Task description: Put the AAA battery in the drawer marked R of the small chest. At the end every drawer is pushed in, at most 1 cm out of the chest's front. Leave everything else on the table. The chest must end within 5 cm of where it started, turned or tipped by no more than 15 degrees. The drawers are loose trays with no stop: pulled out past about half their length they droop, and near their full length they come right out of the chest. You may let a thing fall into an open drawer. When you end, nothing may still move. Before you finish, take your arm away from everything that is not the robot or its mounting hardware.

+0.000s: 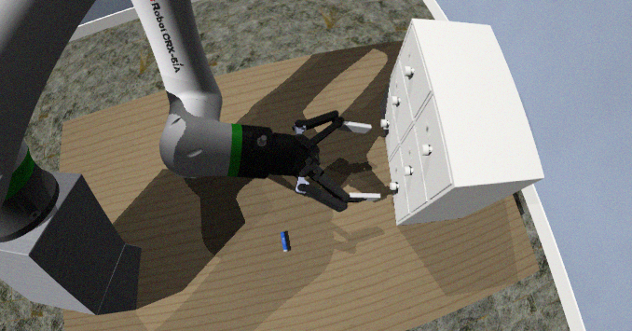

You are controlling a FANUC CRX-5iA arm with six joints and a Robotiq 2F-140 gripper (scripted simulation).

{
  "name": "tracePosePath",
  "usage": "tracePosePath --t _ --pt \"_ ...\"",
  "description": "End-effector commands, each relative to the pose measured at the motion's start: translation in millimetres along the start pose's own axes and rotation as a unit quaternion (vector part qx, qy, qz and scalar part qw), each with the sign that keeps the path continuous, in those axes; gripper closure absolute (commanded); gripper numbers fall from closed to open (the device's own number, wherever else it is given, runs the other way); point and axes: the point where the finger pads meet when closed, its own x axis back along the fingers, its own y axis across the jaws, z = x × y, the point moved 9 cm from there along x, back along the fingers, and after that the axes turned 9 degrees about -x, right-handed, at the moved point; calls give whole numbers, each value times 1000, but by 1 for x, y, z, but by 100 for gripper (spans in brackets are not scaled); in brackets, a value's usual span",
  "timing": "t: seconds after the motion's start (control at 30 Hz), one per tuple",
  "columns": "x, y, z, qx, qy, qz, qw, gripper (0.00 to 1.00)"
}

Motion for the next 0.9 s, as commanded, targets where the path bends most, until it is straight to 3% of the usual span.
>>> tracePosePath --t 0.0,0.27,0.87 --pt "7 3 -20 0 0 0 1000 0" --pt "16 7 -44 0 0 0 1000 0" --pt "18 8 -48 0 5 1 1000 0"
